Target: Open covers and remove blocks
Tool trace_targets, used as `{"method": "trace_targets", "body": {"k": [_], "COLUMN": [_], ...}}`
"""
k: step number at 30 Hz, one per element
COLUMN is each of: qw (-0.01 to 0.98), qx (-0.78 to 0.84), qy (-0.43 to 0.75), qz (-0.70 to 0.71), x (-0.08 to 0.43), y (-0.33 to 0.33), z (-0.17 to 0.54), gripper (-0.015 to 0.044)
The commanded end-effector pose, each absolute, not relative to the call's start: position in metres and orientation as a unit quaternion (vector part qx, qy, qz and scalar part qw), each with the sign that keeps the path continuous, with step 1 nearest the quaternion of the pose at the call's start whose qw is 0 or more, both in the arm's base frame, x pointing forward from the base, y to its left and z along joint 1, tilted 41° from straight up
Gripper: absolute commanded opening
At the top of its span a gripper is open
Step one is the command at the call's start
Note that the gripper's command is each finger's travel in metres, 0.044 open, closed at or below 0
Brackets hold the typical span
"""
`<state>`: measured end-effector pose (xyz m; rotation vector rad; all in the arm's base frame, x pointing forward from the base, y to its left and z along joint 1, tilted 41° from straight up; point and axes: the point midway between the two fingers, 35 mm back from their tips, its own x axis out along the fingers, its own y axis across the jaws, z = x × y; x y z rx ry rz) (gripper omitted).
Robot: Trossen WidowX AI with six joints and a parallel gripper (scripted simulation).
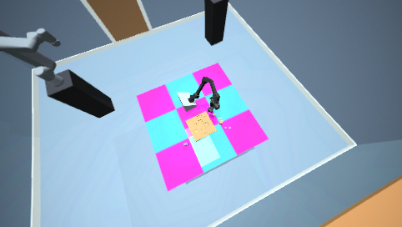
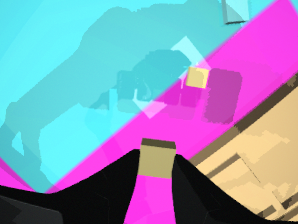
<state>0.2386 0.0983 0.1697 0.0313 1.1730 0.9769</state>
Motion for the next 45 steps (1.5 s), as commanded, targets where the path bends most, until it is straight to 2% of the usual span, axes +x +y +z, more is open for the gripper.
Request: {"method": "trace_targets", "body": {"k": [1, 45], "qw": [0.722, 0.722], "qx": [0.016, 0.016], "qy": [0.533, 0.532], "qz": [0.442, 0.442], "x": [0.239, 0.243], "y": [0.102, 0.150], "z": [0.165, 0.111], "gripper": [0.0080, 0.0080]}}
